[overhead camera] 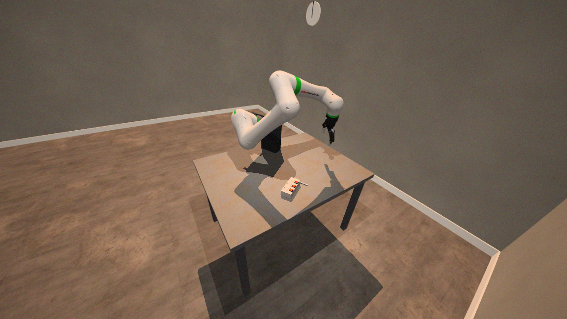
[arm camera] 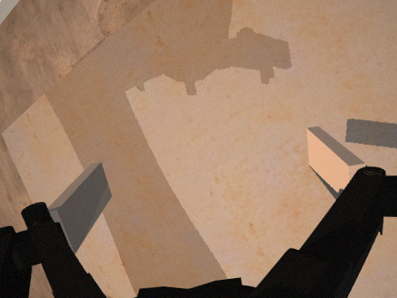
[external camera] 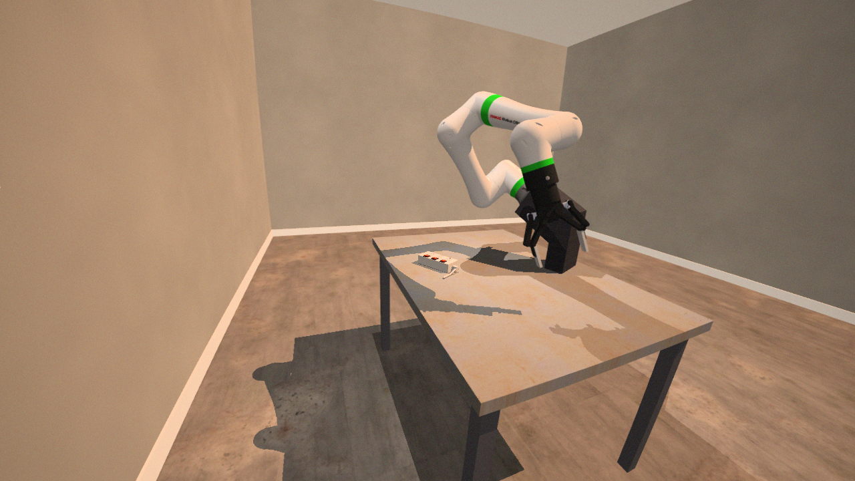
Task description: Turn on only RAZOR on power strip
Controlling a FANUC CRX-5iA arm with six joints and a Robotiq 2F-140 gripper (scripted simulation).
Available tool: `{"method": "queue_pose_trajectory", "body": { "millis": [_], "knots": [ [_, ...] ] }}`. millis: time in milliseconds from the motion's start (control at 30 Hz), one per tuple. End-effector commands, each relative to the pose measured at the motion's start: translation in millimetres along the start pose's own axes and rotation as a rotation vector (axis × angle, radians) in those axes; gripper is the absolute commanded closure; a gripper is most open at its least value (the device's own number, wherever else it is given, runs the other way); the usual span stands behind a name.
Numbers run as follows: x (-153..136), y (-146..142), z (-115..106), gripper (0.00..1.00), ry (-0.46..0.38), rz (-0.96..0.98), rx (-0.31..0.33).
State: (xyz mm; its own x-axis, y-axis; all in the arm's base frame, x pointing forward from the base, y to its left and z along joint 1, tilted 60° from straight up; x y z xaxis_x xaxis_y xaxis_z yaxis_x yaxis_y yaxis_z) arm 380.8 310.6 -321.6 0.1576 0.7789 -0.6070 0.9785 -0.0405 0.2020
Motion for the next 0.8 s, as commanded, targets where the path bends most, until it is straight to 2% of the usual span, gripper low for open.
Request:
{"method": "queue_pose_trajectory", "body": {
  "millis": [0, 100, 200, 367, 467, 500, 533, 667, 733, 767],
  "knots": [
    [-13, 15, -8, 0.00, -0.008, 0.154, -0.009],
    [-18, 20, -10, 0.00, -0.011, 0.212, -0.012],
    [-36, 40, -19, 0.00, -0.022, 0.417, -0.023],
    [-52, 55, -26, 0.00, -0.029, 0.580, -0.034],
    [-70, 72, -34, 0.00, -0.036, 0.762, -0.048],
    [-70, 72, -34, 0.00, -0.036, 0.762, -0.048],
    [-80, 81, -38, 0.00, -0.040, 0.859, -0.056],
    [-80, 81, -38, 0.00, -0.040, 0.859, -0.056],
    [-101, 99, -45, 0.00, -0.045, 1.064, -0.075],
    [-101, 99, -45, 0.00, -0.045, 1.064, -0.075]
  ]
}}
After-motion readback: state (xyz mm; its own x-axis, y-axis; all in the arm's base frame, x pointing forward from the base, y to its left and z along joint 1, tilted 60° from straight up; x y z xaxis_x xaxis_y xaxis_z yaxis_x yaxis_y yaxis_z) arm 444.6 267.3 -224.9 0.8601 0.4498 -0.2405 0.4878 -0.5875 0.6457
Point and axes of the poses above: the point where the finger pads meet when closed, its own z axis out along the fingers, its own y axis across the jaws, x = y × z, the point moved 4 cm from there along -z, back along the fingers, and after that the axes turned 14 degrees about -z, right-handed, at the moved point
